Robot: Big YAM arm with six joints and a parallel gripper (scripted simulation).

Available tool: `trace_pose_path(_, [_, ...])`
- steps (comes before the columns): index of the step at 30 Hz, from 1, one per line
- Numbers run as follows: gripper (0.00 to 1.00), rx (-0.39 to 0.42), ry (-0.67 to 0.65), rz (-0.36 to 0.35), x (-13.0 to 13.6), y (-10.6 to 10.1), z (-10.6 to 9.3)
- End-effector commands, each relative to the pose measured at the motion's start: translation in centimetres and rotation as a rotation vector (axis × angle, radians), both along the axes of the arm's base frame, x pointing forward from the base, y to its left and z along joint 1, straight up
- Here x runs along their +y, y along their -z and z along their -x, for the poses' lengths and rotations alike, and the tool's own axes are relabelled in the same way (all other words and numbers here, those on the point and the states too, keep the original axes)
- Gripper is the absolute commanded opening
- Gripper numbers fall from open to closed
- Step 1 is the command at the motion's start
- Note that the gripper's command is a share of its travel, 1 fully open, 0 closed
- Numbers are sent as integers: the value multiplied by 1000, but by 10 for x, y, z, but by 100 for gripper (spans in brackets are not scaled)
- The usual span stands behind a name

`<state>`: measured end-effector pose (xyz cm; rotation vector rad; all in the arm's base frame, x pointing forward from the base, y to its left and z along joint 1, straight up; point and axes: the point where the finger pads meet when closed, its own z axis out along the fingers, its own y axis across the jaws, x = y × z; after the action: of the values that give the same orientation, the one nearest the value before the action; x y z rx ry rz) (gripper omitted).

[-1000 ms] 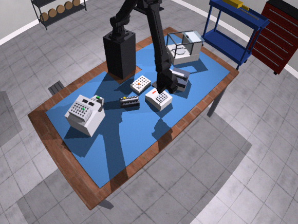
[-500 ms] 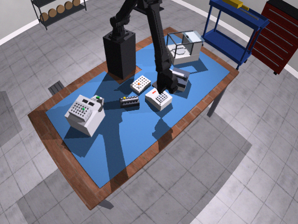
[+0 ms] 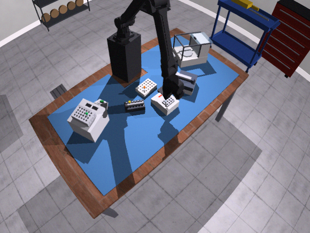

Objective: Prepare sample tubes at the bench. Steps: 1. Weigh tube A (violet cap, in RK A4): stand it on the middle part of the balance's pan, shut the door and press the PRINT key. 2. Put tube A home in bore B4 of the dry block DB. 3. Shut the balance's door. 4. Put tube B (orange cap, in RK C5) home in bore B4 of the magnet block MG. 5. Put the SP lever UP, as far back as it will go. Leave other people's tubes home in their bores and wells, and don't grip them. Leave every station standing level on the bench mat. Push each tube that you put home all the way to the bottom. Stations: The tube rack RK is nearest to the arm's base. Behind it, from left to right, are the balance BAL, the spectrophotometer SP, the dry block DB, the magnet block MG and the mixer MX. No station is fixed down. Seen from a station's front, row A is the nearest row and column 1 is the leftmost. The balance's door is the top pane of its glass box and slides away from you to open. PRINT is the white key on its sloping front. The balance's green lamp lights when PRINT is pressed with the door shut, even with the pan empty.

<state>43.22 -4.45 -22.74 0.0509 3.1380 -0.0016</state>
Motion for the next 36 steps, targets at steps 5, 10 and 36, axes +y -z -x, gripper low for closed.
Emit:
trace_pose_path(5, [9,-15,0,1,-1,-2,-9])
trace_pose_path(10, [9,-15,0,1,-1,-2,-9])
trace_pose_path(36, [9,-15,0,1,-1,-2,-10])
